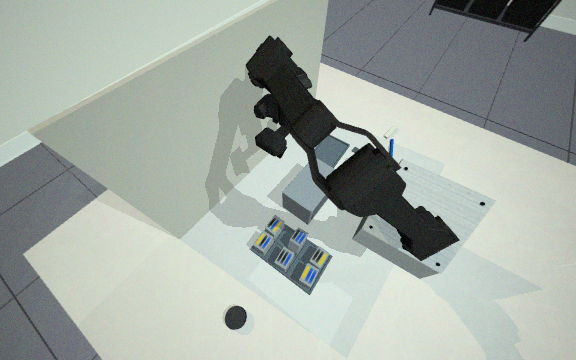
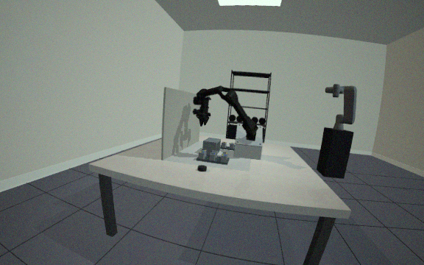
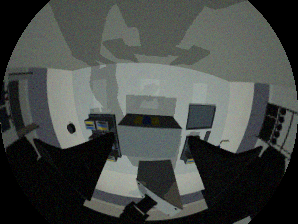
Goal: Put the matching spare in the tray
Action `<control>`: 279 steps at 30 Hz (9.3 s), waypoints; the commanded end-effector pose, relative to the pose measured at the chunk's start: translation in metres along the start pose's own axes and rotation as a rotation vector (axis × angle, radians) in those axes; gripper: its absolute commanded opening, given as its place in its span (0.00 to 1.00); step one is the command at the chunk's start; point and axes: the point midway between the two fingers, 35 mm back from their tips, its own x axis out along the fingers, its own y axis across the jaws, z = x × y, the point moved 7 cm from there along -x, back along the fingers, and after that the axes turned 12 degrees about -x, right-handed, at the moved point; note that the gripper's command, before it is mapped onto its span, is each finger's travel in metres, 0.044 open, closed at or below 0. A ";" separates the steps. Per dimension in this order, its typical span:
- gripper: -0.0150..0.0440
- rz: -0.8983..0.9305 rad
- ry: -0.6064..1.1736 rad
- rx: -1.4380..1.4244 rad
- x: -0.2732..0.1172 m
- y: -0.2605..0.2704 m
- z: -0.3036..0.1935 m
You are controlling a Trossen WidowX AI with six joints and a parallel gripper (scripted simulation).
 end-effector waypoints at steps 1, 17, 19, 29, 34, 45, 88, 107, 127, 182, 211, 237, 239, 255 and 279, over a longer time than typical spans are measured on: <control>1.00 -0.006 0.004 0.005 -0.001 0.000 0.001; 1.00 -0.046 -0.007 0.499 0.004 -0.077 -0.068; 1.00 -0.053 -0.011 0.673 0.009 -0.098 -0.097; 1.00 -0.028 -0.003 1.582 0.057 -0.140 -0.254; 1.00 -0.026 -0.002 1.598 0.058 -0.140 -0.257; 0.76 -0.024 -0.002 1.597 0.098 -0.140 -0.253; 0.76 -0.022 -0.002 1.596 0.162 -0.142 -0.252; 0.76 -0.020 -0.001 1.596 0.179 -0.141 -0.254; 0.76 -0.020 -0.001 1.596 0.179 -0.141 -0.254; 0.76 -0.020 -0.001 1.596 0.179 -0.141 -0.254; 0.76 -0.020 -0.001 1.596 0.179 -0.141 -0.254; 0.25 -0.026 -0.002 1.592 0.178 -0.142 -0.253; 0.25 -0.026 -0.002 1.592 0.178 -0.142 -0.253; 0.25 -0.026 -0.003 1.596 0.116 -0.142 -0.252; 0.25 -0.029 -0.004 1.599 0.023 -0.143 -0.251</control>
